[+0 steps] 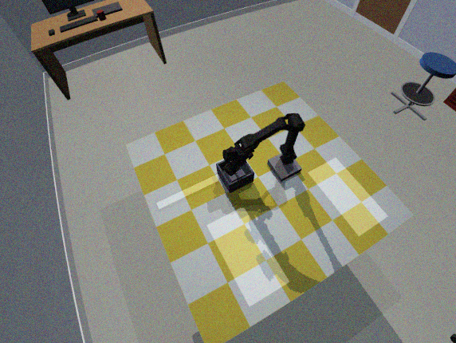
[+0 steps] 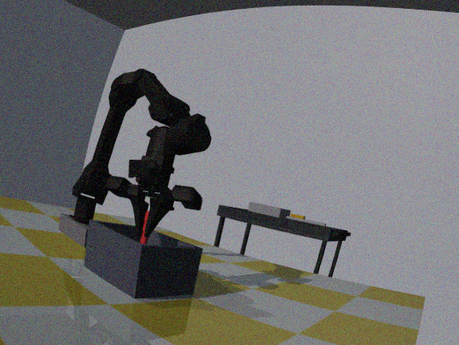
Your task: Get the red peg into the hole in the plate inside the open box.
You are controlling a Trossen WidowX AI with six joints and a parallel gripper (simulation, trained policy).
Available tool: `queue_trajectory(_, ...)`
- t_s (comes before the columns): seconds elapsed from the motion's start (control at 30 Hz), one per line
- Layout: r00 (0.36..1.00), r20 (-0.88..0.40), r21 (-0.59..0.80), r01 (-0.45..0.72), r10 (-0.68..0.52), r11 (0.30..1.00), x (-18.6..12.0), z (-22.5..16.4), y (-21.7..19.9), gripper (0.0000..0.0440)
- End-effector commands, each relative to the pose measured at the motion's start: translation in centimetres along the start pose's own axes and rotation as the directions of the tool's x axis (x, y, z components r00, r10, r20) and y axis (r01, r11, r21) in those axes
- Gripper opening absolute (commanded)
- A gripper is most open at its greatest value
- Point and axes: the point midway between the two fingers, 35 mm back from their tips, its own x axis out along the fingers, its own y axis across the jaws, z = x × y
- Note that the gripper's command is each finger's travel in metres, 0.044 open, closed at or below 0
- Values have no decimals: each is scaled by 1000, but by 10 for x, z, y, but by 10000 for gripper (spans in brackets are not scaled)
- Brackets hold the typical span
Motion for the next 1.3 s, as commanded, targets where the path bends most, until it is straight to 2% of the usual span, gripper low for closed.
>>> queue_trajectory(0.0, 1000, -11, -13, 14, -15, 1000, 10, 2, 0, 77)
queue_trajectory(0.1, 999, -18, -32, 34, -34, 999, 17, 4, -1, 148)
queue_trajectory(0.2, 999, -20, -37, 44, -44, 998, 19, 8, 1, 163)
queue_trajectory(0.33, 999, -10, -43, 33, -34, 999, 21, 19, 9, 249)
queue_trajectory(0.57, 1000, 12, -52, 19, -19, 998, 21, 39, 21, 427)
queue_trajectory(0.6, 1000, 16, -52, 17, -16, 999, 20, 42, 23, 440)
queue_trajectory(1.13, 988, 145, -27, -58, 61, 998, 6, 94, 42, 440)
queue_trajectory(1.27, 987, 147, -29, -66, 69, 997, 5, 96, 44, 440)
